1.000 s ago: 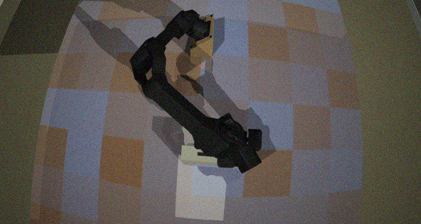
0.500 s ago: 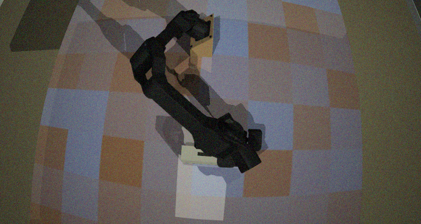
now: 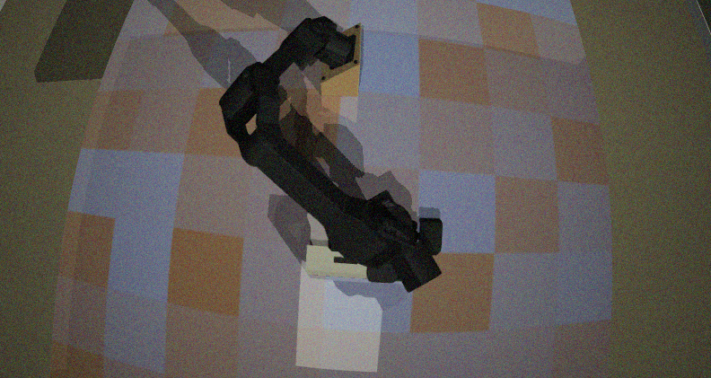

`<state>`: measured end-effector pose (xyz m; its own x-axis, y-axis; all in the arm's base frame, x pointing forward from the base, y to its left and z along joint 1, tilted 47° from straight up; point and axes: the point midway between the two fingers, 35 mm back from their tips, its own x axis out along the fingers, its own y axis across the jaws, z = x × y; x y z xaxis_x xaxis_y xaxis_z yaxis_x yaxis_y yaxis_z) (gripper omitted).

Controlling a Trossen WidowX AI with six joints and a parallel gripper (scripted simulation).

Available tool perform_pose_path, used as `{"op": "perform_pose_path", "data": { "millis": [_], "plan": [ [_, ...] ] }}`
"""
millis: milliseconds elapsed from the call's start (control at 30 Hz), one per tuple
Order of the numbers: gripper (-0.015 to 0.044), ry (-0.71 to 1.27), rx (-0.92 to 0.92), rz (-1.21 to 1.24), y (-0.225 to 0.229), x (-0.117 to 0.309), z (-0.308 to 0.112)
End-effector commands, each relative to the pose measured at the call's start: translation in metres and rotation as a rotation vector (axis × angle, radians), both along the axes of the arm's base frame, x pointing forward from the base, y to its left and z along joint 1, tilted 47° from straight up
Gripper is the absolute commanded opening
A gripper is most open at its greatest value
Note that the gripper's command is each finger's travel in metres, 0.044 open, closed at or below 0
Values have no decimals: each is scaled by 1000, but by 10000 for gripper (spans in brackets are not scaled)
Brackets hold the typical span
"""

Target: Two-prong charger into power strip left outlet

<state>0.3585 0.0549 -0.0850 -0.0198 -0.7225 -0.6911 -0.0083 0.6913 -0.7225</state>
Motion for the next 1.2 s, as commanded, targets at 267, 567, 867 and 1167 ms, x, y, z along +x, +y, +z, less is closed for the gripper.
{"op": "perform_pose_path", "data": {
  "millis": [267, 567, 867, 1167],
  "plan": [
    [0, 0, 0, 0, 0, 0, 0],
    [105, 0, 0, 0, 0, 0, 0],
    [341, 0, 0, 0, 0, 0, 0],
    [440, -2, 0, 1, 0, -1, 0]
  ]
}}
